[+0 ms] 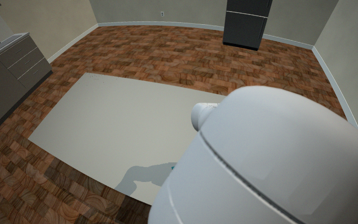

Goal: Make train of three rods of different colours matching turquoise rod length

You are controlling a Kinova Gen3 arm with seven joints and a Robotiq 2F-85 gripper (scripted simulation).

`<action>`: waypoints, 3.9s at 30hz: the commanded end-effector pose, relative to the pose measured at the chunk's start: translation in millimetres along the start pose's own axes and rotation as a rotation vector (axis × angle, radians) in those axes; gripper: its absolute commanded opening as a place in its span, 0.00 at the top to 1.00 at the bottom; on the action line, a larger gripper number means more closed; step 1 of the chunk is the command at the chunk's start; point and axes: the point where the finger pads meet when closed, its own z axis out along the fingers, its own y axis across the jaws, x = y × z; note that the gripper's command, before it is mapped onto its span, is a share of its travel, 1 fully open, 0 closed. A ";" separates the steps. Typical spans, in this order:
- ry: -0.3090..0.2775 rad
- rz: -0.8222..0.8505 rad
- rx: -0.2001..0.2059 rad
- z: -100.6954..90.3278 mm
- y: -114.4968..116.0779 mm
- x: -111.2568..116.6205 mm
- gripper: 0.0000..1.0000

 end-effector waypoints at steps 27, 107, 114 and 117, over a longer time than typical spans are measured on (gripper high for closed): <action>-0.010 -0.008 -0.024 -55.4 6.8 0.1 0.00; -0.010 -0.008 -0.024 -145.1 4.7 0.9 0.00; -0.010 -0.008 -0.024 -145.1 4.7 0.9 0.00; -0.010 -0.008 -0.024 -145.1 4.7 0.9 0.00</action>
